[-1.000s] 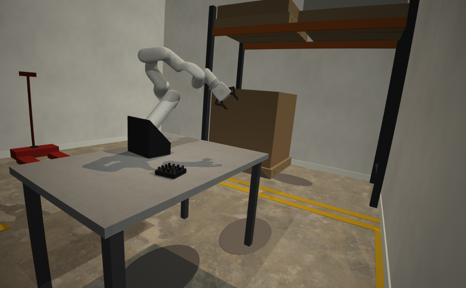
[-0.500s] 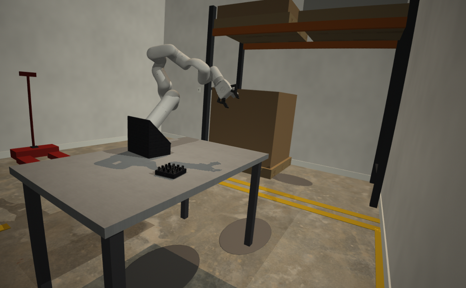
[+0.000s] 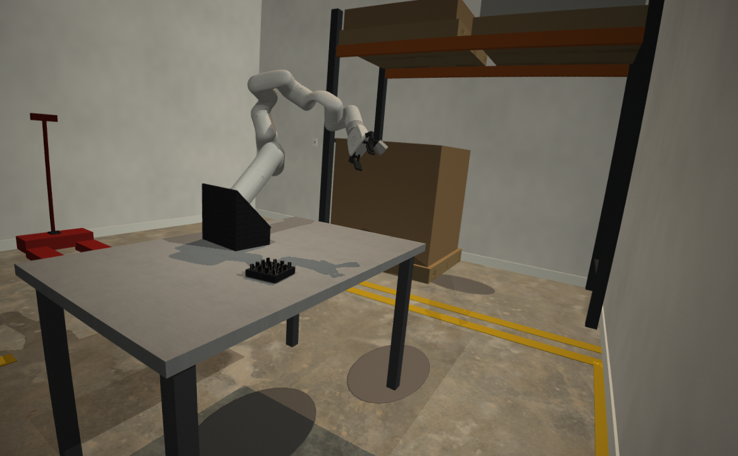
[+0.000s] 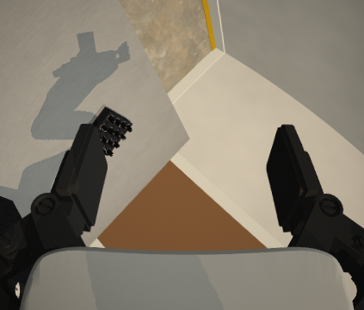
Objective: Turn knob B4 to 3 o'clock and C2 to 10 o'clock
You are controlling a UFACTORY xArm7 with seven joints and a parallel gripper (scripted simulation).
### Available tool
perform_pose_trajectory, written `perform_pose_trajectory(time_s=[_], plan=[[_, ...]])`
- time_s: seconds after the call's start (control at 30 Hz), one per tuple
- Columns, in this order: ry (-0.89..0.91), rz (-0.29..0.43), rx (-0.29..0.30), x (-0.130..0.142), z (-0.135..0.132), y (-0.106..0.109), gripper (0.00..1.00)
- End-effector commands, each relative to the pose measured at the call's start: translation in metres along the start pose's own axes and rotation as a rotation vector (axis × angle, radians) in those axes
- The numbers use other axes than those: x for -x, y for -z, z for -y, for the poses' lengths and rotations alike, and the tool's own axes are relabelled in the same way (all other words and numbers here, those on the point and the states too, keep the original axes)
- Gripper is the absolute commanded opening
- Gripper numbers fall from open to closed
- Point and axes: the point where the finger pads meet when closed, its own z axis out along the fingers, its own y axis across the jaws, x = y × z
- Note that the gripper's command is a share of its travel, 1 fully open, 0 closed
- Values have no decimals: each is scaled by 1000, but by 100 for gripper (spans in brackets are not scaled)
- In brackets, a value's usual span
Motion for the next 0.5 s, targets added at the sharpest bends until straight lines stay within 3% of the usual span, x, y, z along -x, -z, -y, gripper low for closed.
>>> perform_pose_trajectory(time_s=[0.0,0.1,0.13,0.47], plan=[[-107,99,-20,10,-5,-8,100],[-107,99,-20,10,-5,-8,100],[-196,176,-37,18,-5,-14,100],[-214,191,-41,19,-4,-16,100]])
